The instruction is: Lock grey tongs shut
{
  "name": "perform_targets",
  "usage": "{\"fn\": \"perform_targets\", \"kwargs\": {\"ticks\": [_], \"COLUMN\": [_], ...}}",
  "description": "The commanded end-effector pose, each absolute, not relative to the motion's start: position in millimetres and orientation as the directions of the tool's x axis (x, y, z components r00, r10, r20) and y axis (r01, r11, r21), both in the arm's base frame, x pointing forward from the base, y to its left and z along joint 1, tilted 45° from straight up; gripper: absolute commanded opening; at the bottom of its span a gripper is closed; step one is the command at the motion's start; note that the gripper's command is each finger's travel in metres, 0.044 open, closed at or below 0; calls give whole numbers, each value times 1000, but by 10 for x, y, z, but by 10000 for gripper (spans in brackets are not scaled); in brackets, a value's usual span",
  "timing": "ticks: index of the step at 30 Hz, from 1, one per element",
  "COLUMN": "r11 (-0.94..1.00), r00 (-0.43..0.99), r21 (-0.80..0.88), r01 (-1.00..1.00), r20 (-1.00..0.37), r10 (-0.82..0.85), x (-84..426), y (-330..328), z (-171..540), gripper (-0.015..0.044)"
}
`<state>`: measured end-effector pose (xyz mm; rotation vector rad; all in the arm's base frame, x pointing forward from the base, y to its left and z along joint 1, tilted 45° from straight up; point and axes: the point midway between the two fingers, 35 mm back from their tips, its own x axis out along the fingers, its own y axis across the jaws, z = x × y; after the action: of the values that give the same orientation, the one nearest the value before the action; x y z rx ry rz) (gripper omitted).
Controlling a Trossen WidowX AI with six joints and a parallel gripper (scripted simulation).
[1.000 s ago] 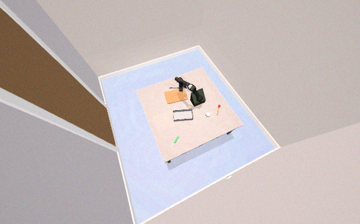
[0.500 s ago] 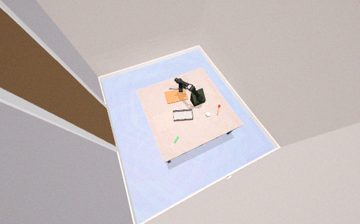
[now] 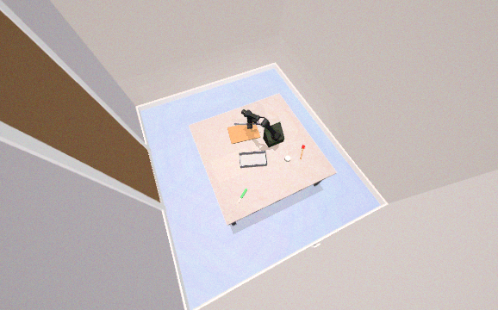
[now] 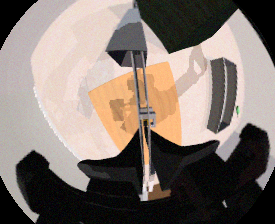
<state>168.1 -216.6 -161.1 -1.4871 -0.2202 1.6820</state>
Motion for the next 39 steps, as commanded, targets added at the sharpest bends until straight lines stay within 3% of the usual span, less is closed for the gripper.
{"fn": "perform_targets", "kwargs": {"ticks": [1, 39], "r11": [-614, -612], "r00": [83, 84], "r21": [-630, -632], "r01": [-476, -475], "r20": [-727, -725], "r10": [682, 684], "x": [1691, 1708], "y": [-2122, -1693], "z": [-1666, -2051], "gripper": [-150, -150]}}
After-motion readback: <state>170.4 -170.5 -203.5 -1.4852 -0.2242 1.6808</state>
